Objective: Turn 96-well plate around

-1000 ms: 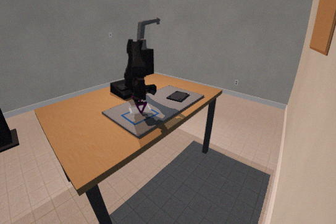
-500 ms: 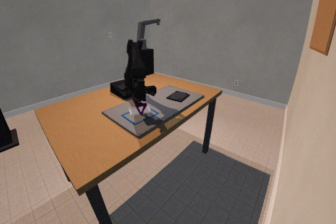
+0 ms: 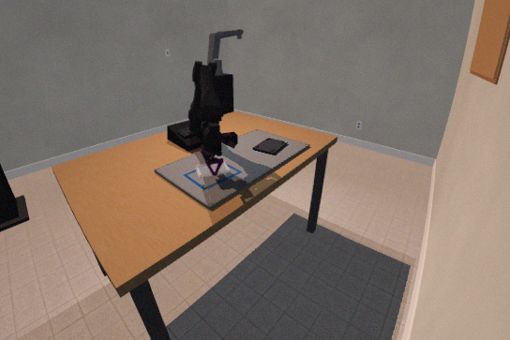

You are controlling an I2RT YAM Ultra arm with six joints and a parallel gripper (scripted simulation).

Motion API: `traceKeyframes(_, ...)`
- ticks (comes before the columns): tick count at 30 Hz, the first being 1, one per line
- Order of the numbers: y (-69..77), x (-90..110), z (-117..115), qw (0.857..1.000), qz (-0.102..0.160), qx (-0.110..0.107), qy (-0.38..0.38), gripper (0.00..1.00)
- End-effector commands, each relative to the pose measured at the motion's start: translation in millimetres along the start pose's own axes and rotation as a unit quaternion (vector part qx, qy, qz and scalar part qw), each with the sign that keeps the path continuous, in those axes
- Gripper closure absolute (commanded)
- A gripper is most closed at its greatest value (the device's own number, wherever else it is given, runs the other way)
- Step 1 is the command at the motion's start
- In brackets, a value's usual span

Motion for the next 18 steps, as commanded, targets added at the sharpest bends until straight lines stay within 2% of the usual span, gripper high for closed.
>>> traceKeyframes(1,1.8,-2.3,-6.4,1.000,-0.001,0.015,0.001,1.00)
traceKeyframes(3,-5.7,-3.2,-0.1,1.000,-0.003,0.003,0.000,1.00)
traceKeyframes(5,-5.7,-3.2,-0.1,1.000,-0.003,0.003,0.000,1.00)
traceKeyframes(6,1.4,-3.7,-3.3,1.000,-0.001,0.014,0.002,1.00)
traceKeyframes(7,1.2,-3.6,-5.7,1.000,-0.001,0.016,0.003,1.00)
traceKeyframes(11,-12.6,-4.4,0.9,1.000,-0.003,-0.001,0.002,1.00)
traceKeyframes(15,-3.4,-4.3,-8.0,1.000,0.000,0.019,0.004,1.00)
traceKeyframes(18,-13.4,-4.5,-0.9,1.000,-0.002,0.004,0.002,1.00)
Point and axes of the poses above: the point where the finger pads meet when closed, its own y axis back along the fingers, its own z axis across the jaws, x = y × z, the point moved 4 cm from there along y, back along the fingers, and after that the axes turned 7 degrees about y, right-handed, at the moved point
